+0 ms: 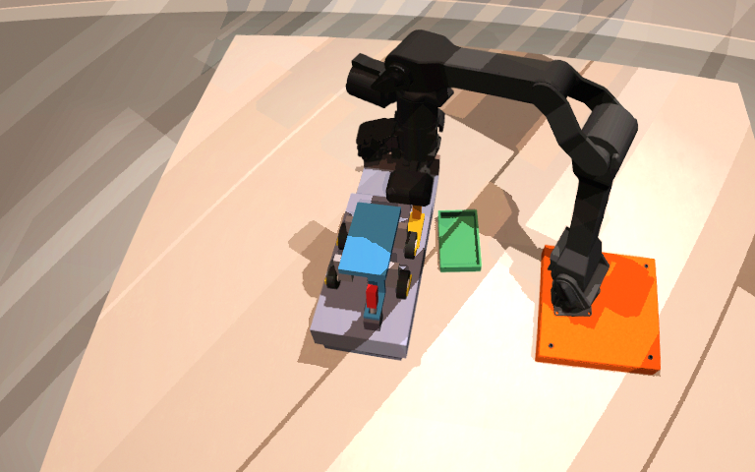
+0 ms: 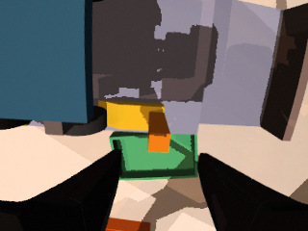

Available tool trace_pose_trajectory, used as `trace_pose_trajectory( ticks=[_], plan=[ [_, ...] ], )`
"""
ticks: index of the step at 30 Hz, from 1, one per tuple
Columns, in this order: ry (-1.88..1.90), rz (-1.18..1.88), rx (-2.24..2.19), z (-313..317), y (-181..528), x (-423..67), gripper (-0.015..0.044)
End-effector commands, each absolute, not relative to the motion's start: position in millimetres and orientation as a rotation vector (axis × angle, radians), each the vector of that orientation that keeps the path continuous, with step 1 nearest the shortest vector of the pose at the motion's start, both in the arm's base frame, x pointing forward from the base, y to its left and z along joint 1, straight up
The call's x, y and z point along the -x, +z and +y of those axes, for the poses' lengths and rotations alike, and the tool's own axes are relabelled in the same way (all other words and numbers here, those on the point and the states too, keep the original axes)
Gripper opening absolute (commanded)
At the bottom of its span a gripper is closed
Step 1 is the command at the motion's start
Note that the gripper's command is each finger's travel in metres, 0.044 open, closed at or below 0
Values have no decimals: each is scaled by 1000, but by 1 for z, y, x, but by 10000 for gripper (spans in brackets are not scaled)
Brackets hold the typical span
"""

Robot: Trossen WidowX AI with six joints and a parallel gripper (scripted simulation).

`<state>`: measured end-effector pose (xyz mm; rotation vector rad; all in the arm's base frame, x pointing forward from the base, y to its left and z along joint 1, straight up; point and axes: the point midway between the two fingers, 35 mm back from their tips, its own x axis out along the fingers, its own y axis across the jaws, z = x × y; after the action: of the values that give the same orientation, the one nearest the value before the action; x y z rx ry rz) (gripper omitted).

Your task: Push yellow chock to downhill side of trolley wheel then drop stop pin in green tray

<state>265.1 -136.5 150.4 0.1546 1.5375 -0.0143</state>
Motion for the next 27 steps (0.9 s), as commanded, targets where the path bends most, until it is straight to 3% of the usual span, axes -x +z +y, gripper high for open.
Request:
trace_pose_trajectory(
  ticks=[1,5,27],
  plan=[
    [-13,1540,-155,-136,149,-265,295],
    [16,1475,-76,-121,169,-276,190],
    [-451,1436,-759,-49,185,-306,190]
  ],
)
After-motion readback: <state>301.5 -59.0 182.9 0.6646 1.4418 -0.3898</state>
